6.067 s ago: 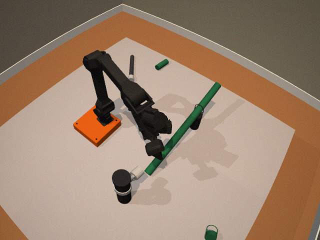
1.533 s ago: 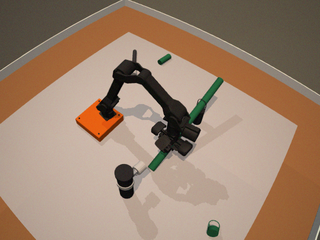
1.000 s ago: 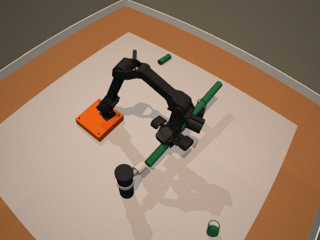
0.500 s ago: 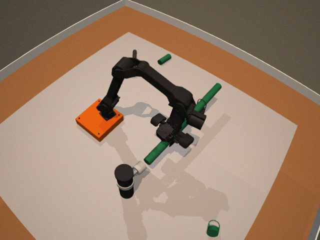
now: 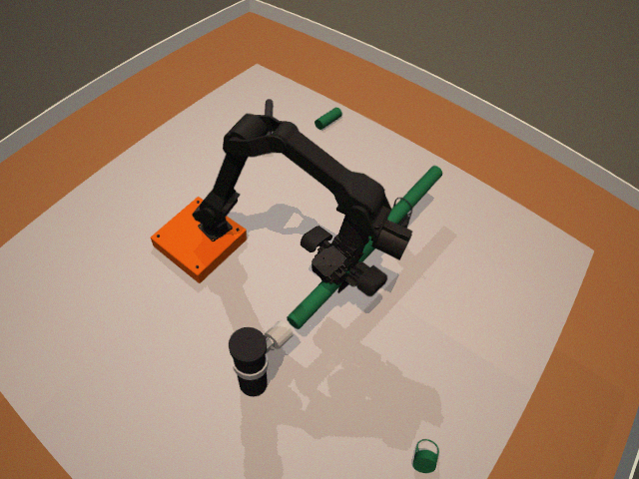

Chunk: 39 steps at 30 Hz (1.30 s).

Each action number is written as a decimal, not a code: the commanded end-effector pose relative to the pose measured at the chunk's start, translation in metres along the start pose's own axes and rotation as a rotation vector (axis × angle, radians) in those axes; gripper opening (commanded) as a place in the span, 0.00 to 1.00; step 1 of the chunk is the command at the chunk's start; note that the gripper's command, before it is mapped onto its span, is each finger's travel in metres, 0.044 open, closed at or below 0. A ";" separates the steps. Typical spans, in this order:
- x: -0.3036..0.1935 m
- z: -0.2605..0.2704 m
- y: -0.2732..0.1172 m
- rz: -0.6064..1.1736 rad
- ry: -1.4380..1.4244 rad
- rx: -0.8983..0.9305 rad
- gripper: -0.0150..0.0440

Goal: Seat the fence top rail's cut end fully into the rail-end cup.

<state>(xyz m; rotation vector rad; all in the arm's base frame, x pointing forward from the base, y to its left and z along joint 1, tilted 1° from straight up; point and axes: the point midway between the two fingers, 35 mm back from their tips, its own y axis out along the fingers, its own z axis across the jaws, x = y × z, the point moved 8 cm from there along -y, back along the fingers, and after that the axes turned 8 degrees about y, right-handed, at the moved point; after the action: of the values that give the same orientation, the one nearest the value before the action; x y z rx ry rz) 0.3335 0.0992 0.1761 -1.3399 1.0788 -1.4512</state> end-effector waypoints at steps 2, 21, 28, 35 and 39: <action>0.003 0.001 -0.003 -0.004 -0.002 0.005 0.25; 0.012 0.002 -0.003 -0.003 -0.002 0.003 0.25; 0.023 0.004 0.002 0.001 -0.002 0.000 0.25; 0.025 0.004 0.003 0.002 -0.002 -0.001 0.25; 0.025 0.004 0.003 0.002 -0.002 -0.001 0.25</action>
<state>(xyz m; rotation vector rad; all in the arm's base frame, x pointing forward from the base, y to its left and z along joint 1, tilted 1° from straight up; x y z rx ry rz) 0.3359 0.0763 0.1781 -1.3395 1.0920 -1.4373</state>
